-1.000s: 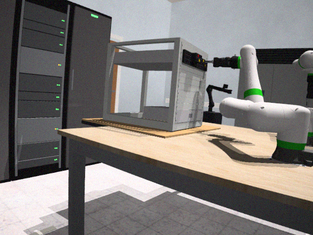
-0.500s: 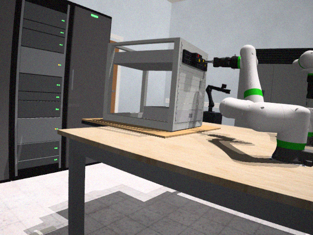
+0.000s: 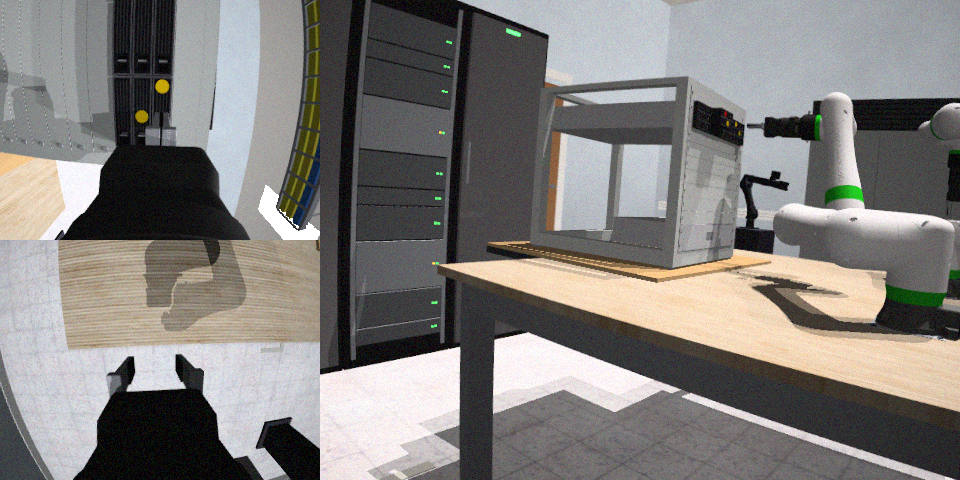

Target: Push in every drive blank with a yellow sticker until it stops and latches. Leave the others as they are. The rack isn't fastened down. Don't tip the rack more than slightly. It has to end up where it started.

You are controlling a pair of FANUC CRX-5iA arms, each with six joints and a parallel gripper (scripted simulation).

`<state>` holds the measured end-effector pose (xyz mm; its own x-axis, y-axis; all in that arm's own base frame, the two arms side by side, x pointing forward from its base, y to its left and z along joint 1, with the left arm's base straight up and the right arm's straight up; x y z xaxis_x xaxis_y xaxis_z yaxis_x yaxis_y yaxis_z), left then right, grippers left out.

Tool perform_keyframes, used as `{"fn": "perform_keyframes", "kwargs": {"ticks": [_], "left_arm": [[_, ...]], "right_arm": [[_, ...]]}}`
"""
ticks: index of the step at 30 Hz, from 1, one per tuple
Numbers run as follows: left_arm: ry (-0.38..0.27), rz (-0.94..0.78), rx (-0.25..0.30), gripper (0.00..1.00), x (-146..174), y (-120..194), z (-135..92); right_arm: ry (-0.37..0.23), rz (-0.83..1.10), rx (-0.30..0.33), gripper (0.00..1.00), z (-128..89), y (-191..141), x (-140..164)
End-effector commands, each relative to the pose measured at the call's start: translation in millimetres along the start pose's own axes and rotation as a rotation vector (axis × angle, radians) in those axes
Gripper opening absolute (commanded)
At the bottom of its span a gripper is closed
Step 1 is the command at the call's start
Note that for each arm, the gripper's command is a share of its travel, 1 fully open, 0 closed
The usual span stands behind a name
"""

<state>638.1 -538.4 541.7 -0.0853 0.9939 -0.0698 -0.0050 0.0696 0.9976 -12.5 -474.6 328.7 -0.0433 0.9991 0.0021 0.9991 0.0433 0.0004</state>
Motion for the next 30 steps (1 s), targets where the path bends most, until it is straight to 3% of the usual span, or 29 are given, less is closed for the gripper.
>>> {"fn": "perform_keyframes", "kwargs": {"ticks": [1,12,30], "left_arm": [[0.0,-0.002,-0.002,0.0,1,2,-7],[0.0,-0.002,-0.002,0.0,1,1,-62],[0.0,-0.002,-0.002,0.0,6,1,-66]], "right_arm": [[-0.002,0.0,0.0,1.0,-1,0,0],[-0.002,0.0,0.0,1.0,-1,0,0],[-0.002,0.0,0.0,1.0,-1,0,0]]}}
Point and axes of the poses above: on each arm, the point where the finger pads meet when closed, its own z axis out along the fingers, its own y axis across the jaws, x = y × z, the point moved 4 cm from there along -z, back along the fingers, and after that the axes turned 4 degrees about -z, right-handed, at the moved point
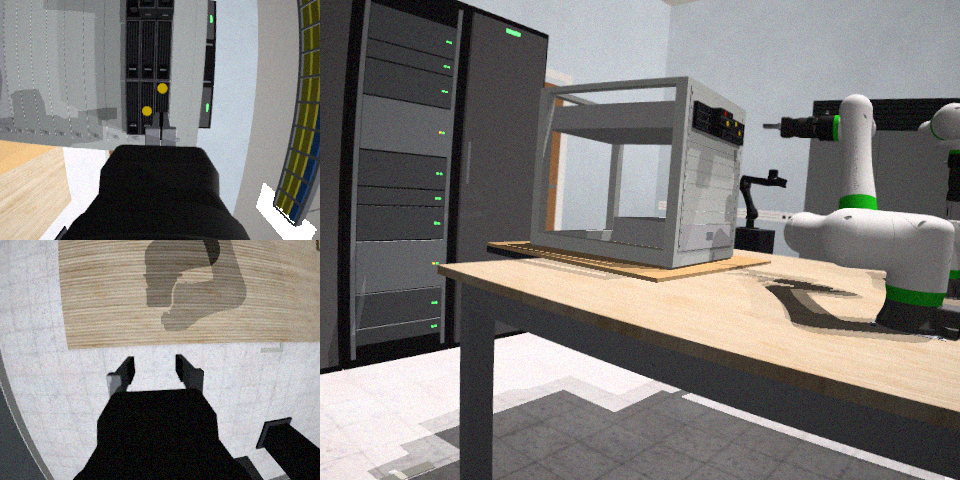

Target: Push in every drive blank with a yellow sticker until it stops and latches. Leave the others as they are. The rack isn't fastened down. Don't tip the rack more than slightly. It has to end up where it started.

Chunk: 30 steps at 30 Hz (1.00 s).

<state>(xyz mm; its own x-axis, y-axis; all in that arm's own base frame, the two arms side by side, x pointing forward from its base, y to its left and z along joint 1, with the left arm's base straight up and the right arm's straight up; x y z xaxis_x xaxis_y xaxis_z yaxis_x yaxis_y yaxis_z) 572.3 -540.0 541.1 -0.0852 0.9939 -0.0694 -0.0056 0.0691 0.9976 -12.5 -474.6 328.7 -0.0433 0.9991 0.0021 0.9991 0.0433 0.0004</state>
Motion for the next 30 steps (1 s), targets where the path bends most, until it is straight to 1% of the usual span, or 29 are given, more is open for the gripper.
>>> {"fn": "perform_keyframes", "kwargs": {"ticks": [1,9,14,20,22,30], "left_arm": [[0.0,-0.002,-0.002,0.0,4,1,0],[0.0,-0.002,-0.002,0.0,17,1,0],[0.0,-0.002,-0.002,0.0,35,0,0],[0.0,-0.002,-0.002,0.0,64,-2,0],[0.0,-0.002,-0.002,0.0,64,-2,0],[0.0,-0.002,-0.002,0.0,112,-5,0]], "right_arm": [[-0.002,0.0,0.0,1.0,-1,0,0],[-0.002,0.0,0.0,1.0,-1,0,0],[-0.002,0.0,0.0,1.0,-1,0,0],[-0.002,0.0,0.0,1.0,-1,0,0],[-0.002,0.0,0.0,1.0,-1,0,0],[-0.002,0.0,0.0,1.0,-1,0,0]]}}
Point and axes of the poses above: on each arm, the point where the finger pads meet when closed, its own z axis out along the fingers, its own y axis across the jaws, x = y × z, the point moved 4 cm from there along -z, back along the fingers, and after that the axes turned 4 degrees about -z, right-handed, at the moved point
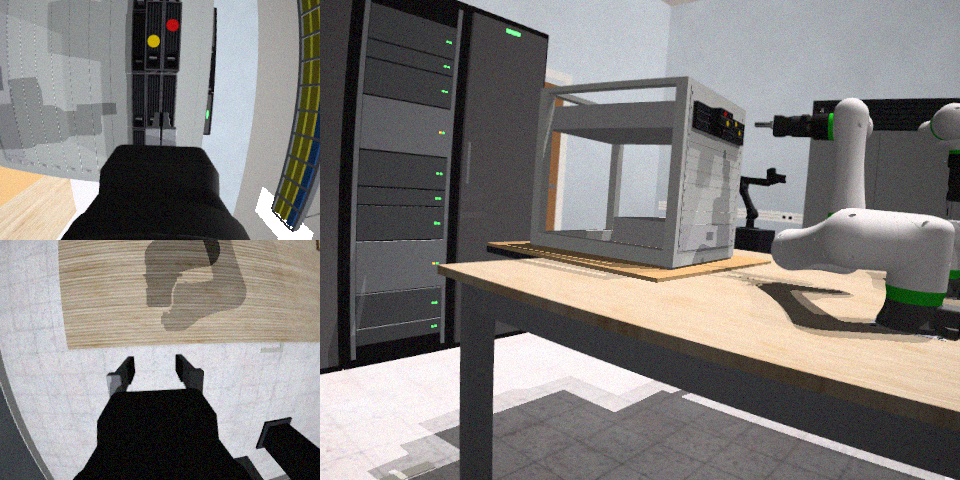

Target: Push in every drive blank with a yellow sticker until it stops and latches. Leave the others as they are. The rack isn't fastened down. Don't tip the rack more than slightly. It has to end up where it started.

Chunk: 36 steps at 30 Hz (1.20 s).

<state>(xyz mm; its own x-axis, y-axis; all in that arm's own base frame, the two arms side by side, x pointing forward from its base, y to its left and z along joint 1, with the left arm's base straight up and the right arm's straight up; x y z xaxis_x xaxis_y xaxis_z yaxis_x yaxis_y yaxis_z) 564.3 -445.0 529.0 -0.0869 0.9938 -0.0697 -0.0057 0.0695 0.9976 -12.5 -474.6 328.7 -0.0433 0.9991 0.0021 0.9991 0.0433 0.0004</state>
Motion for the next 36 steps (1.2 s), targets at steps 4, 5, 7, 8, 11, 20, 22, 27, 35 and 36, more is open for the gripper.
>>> {"fn": "perform_keyframes", "kwargs": {"ticks": [4,5,7,8,11,20,22,27,35,36], "left_arm": [[-0.002,-0.001,-0.002,0.0,41,-1,-1],[-0.002,-0.001,-0.002,0.0,47,-2,-1],[-0.002,-0.001,-0.002,0.0,59,-3,0],[-0.002,-0.001,-0.002,0.0,59,-3,0],[-0.002,-0.001,-0.002,0.0,71,-3,0],[-0.002,-0.001,-0.002,0.0,109,-6,0],[-0.002,-0.001,-0.002,0.0,114,-6,0],[-0.002,-0.001,-0.002,0.0,119,-6,0],[-0.002,-0.001,-0.002,0.0,122,-6,0],[-0.002,-0.001,-0.002,0.0,122,-6,0]], "right_arm": [[-0.002,0.0,0.0,1.0,-1,0,0],[-0.002,0.0,0.0,1.0,-1,0,0],[-0.002,0.0,0.0,1.0,-1,0,0],[-0.002,0.0,0.0,1.0,-1,0,0],[-0.002,0.0,0.0,1.0,-1,0,0],[-0.002,0.0,0.0,1.0,-1,0,0],[-0.002,0.0,0.0,1.0,-1,0,0],[-0.002,0.0,0.0,1.0,-1,0,0],[-0.002,0.0,0.0,1.0,-1,0,0],[-0.002,0.0,0.0,1.0,-1,0,0]]}}
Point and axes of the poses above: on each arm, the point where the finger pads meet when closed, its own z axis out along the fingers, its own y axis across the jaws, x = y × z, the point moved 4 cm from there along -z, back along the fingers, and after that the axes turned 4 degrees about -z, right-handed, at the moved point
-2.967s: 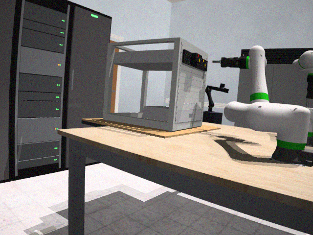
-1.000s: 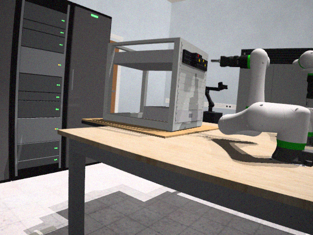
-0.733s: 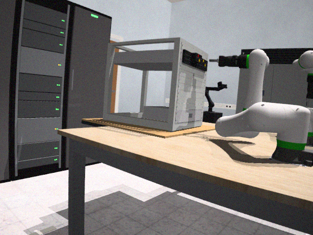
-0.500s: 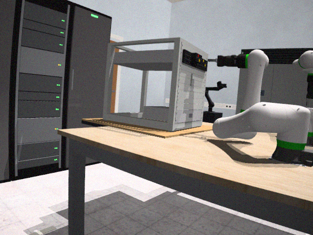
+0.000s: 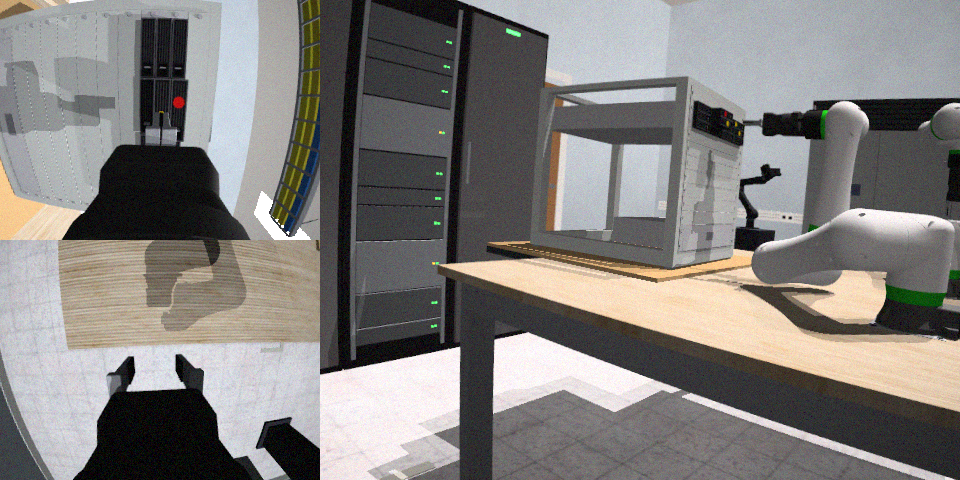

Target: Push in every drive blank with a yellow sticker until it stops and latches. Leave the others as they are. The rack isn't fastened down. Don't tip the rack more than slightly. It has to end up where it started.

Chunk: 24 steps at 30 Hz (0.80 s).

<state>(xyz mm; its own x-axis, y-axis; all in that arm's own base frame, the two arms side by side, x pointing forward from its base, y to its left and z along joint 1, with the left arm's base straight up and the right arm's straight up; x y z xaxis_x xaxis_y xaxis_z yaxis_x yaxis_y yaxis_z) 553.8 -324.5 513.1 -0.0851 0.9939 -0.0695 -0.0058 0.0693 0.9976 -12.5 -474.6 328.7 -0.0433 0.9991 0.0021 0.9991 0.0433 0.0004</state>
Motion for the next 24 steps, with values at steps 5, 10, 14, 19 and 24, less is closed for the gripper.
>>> {"fn": "perform_keyframes", "kwargs": {"ticks": [5,10,14,19,24], "left_arm": [[0.0,-0.001,-0.002,0.0,0,1,17],[0.0,-0.001,-0.002,0.0,0,1,34],[0.0,-0.001,-0.002,0.0,0,1,52],[0.0,-0.001,-0.002,0.0,0,1,54],[0.0,-0.001,-0.002,0.0,0,1,54]], "right_arm": [[-0.002,0.0,0.0,1.0,-1,0,0],[-0.002,0.0,0.0,1.0,-1,0,0],[-0.002,0.0,0.0,1.0,-1,0,0],[-0.002,0.0,0.0,1.0,-1,0,0],[-0.002,0.0,0.0,1.0,-1,0,0]]}}
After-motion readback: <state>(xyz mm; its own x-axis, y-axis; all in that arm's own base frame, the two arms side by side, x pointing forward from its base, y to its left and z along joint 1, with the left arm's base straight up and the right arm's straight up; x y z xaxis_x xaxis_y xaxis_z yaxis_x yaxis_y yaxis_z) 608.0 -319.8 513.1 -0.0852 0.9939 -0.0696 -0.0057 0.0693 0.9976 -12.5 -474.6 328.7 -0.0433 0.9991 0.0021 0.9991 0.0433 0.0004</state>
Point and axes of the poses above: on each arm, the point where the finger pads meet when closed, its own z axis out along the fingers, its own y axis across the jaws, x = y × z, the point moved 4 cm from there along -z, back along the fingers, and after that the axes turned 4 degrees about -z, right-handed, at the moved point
